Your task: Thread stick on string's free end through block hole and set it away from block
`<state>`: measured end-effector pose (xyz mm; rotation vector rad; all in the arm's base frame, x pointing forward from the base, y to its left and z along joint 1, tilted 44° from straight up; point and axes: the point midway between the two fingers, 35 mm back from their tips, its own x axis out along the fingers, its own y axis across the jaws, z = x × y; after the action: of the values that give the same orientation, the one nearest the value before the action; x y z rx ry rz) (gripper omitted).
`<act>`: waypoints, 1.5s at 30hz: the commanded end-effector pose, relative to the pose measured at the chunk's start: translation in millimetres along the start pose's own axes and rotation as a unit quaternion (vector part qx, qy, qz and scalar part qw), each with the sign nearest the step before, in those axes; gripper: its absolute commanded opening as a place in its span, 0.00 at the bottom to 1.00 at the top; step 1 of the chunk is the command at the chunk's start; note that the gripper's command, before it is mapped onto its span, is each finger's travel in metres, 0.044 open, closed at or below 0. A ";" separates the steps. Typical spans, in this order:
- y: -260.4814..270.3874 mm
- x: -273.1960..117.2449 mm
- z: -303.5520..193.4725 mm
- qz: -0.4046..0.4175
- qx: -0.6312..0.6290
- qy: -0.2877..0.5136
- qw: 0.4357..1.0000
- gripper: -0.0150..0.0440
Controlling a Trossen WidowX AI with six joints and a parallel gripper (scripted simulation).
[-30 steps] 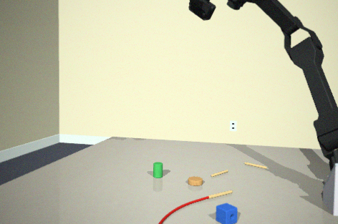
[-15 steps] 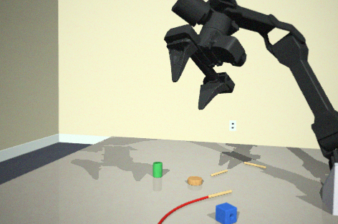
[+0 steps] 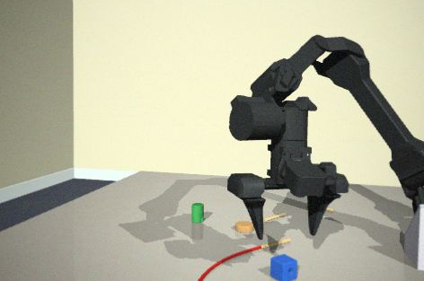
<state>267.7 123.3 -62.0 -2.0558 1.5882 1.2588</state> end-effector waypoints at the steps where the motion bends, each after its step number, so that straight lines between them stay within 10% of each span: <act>1: 5.5 6.4 -3.2 0.008 0.025 0.018 1.000 1.00; 11: 4.6 5.6 -2.3 0.006 0.023 0.014 1.000 1.00; 19: 4.8 5.8 -2.3 0.006 0.023 0.014 1.000 0.66; 30: 4.8 5.8 -2.3 0.006 0.023 0.014 1.000 0.66; 39: 4.8 5.8 -2.3 0.007 0.023 0.014 1.000 0.26; 45: 4.8 5.8 -2.3 0.007 0.023 0.014 1.000 0.25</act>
<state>264.8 116.2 -63.6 -2.0476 1.6299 1.1916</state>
